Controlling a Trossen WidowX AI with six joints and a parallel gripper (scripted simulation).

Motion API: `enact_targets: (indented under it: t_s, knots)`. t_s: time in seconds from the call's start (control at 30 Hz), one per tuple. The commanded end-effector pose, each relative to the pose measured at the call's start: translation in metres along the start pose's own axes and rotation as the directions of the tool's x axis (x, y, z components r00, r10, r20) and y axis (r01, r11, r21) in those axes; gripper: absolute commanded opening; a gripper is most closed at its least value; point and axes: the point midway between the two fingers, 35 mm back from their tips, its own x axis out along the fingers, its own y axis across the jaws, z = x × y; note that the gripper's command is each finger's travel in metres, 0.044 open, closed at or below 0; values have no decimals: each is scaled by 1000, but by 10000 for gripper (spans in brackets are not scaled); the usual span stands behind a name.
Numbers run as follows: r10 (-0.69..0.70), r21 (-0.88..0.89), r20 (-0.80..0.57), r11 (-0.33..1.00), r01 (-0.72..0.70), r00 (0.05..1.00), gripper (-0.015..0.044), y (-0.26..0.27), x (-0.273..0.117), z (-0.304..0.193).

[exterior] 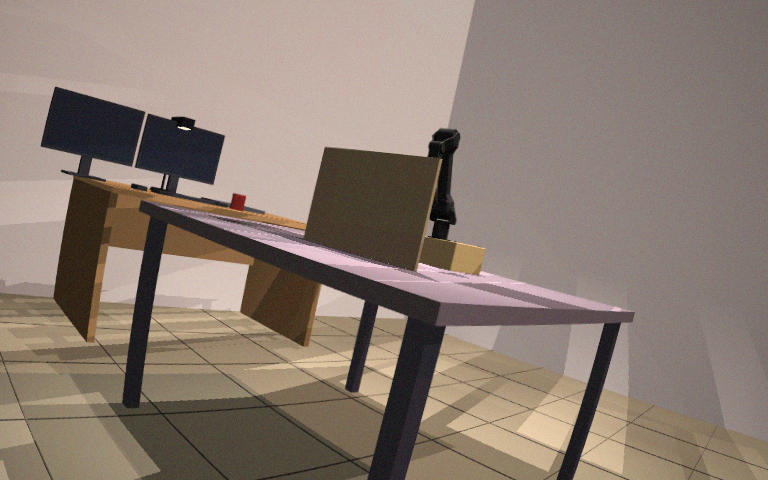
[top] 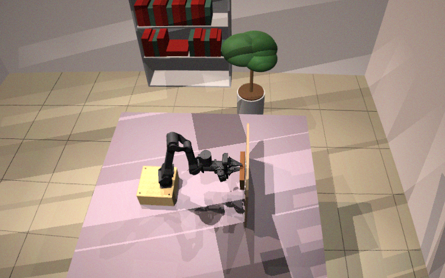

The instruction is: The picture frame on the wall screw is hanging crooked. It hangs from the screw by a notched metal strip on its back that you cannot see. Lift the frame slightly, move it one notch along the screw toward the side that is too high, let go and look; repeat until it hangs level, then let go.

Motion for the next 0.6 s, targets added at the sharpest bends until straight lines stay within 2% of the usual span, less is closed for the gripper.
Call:
enact_targets:
  t_s: [0.0, 0.1, 0.33, 0.37, 0.57]
  knots:
    - [-2, 3, -3, 1000, 2, 1000, 155, -1, 0, -1]
    - [-2, 3, -3, 1000, 2, 1000, 76, -1, 0, -1]
    - [-2, 3, -3, 1000, 2, 1000, 30, -1, 0, -1]
    - [-2, 3, -3, 1000, 2, 1000, 3, -1, 0, -1]
    - [-2, 3, -3, 1000, 2, 1000, 0, -1, 0, 0]
